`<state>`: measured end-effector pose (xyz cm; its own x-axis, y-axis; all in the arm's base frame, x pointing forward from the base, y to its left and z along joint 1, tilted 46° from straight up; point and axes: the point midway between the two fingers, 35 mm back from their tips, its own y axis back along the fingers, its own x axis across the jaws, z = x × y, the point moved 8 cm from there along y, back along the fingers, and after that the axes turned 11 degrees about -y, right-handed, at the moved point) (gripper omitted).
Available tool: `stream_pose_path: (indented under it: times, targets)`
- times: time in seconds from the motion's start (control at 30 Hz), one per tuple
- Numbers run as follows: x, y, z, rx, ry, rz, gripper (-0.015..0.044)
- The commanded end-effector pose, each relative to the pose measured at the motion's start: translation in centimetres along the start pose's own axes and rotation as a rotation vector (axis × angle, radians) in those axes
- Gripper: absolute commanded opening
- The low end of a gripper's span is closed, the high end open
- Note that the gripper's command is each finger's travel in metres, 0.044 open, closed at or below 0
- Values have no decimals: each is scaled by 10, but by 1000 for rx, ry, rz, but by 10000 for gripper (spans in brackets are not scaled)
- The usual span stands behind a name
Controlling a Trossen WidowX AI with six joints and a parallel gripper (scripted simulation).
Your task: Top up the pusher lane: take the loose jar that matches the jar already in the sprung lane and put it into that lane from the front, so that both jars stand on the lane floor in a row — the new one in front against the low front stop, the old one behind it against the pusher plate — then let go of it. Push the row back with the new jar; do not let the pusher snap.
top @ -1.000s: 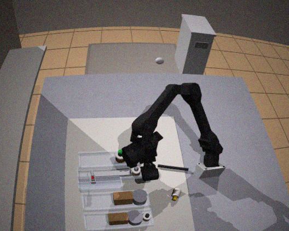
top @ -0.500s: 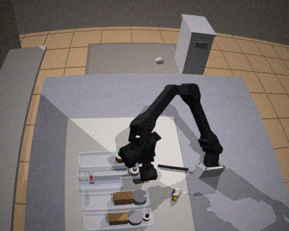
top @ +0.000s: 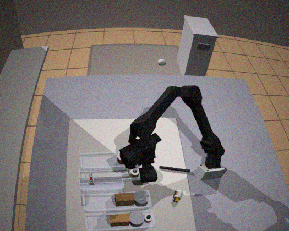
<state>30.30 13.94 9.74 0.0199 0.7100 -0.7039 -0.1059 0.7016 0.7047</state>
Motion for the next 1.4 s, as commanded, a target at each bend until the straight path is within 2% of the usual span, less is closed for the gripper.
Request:
stream_pose_path:
  times: [0.0, 1.37]
  targets:
    - [0, 3, 6, -21, -8, 0, 0]
    - [1, 6, 20, -21, -8, -1, 0]
